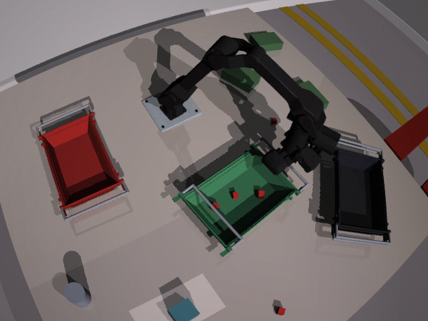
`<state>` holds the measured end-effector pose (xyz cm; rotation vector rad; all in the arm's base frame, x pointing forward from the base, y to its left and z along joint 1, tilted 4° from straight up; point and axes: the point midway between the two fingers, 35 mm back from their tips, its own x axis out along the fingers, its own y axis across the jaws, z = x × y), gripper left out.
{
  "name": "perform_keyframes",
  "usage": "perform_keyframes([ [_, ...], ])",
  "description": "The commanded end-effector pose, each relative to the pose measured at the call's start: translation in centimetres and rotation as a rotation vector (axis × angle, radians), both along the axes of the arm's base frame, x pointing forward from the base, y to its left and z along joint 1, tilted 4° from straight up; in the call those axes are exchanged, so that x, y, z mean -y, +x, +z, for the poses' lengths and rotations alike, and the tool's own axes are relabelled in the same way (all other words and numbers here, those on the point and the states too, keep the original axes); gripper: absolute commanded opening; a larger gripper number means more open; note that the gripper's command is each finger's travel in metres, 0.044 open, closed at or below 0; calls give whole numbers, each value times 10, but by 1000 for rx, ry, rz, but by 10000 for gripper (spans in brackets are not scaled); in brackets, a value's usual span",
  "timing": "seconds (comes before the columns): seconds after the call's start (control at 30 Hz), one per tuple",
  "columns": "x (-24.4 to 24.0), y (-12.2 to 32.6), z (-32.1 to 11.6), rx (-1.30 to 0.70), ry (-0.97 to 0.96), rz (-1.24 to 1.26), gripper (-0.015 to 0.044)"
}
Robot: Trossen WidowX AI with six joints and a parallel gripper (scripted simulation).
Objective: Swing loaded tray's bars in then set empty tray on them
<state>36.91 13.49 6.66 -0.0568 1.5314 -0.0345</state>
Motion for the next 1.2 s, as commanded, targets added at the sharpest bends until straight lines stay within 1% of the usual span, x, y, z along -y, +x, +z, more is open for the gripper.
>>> perform_keyframes([
  [0.0, 4, -1, 4, -7, -4, 4, 81],
  [0.13, 13, -2, 23, -7, -5, 4, 81],
  [0.43, 35, -2, 34, -7, -7, 4, 81],
  [0.6, 52, -1, 32, -7, -9, 4, 81],
  [0.73, 69, 0, 22, -7, -10, 4, 81],
  [0.87, 75, 0, 17, -7, -11, 4, 81],
  [1.0, 73, 1, 28, -6, -10, 4, 81],
  [1.17, 68, 1, 54, -6, -10, 4, 81],
])
